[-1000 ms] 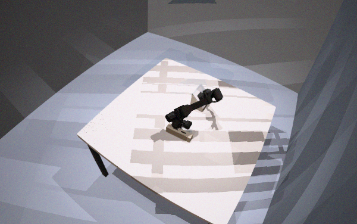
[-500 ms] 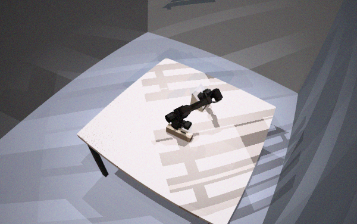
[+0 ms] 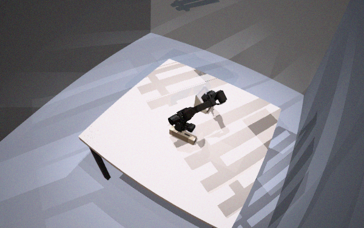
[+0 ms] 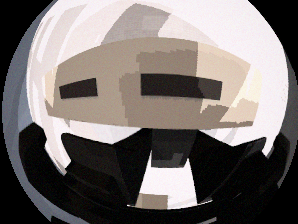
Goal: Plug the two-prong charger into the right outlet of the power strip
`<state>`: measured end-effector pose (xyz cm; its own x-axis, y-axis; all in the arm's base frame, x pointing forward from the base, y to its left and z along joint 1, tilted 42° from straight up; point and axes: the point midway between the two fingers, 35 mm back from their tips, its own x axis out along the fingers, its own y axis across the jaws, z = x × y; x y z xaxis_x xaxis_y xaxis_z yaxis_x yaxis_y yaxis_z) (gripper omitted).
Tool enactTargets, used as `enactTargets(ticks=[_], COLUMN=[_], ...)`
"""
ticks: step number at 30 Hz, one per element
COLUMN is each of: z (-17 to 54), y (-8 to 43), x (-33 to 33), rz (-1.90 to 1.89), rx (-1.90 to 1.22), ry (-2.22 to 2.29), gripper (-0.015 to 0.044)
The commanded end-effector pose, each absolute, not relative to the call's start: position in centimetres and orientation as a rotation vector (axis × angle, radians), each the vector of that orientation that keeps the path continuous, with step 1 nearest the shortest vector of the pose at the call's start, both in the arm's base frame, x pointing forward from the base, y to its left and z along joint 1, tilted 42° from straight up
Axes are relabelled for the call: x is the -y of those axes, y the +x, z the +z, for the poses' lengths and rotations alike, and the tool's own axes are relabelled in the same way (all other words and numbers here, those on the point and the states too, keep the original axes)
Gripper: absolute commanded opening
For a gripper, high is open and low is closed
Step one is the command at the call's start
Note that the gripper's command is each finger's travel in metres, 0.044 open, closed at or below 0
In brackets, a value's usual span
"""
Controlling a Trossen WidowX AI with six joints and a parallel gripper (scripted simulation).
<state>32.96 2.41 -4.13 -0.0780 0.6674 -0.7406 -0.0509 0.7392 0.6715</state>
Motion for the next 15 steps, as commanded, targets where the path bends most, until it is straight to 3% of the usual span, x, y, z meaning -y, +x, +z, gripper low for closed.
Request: enactTargets(ticks=[1, 15], z=[-4.15, -4.22], y=[33.71, 33.54], x=[-2.56, -2.61], rz=[0.643, 0.643], rx=[-1.522, -1.522], ry=[0.505, 0.505], gripper=[0.0000, 0.0000])
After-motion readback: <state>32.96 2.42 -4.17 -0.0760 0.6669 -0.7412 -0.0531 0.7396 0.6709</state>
